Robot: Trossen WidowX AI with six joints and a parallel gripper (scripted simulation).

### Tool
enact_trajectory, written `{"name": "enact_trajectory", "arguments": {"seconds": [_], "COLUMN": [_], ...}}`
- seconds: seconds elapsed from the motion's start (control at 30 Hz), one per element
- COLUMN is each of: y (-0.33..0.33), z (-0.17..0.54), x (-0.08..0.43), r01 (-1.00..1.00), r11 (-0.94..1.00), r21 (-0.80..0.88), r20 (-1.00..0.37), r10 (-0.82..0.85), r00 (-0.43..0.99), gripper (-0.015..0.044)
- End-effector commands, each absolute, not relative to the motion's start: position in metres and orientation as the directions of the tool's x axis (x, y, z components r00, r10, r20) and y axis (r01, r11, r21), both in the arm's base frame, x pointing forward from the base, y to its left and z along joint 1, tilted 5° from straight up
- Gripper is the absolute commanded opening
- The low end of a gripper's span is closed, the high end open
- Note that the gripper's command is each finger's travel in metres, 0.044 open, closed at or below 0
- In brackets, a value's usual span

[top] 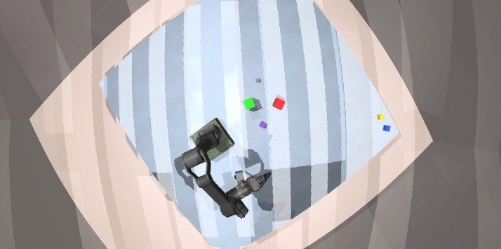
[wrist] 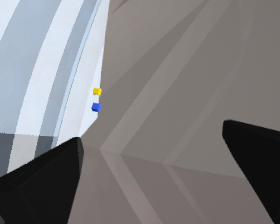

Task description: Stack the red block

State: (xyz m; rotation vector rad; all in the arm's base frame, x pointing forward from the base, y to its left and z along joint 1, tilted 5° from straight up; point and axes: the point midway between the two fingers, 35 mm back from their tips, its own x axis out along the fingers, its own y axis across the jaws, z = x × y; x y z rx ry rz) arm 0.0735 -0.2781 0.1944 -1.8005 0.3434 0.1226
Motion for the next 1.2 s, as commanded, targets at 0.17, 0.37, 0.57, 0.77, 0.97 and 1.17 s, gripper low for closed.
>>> {"name": "enact_trajectory", "arguments": {"seconds": [0.17,0.37,0.57,0.77,0.97,1.17], "y": [-0.271,-0.262,-0.250,-0.235,-0.219,-0.205], "z": [0.177,0.159,0.142,0.126,0.110,0.097], "x": [0.092,0.122,0.149,0.174,0.197,0.217], "r01": [-0.346,-0.237,0.014,0.339,0.657,0.878], "r11": [-0.459,-0.755,-0.931,-0.933,-0.749,-0.411], "r21": [-0.818,-0.612,-0.365,-0.118,0.092,0.245], "r20": [-0.364,-0.467,-0.564,-0.656,-0.740,-0.811], "r10": [-0.052,0.103,0.233,0.330,0.390,0.410], "r00": [0.930,0.879,0.792,0.679,0.548,0.418], "gripper": [0.0440,0.0440,0.0440,0.0440,0.0440,0.0440]}}
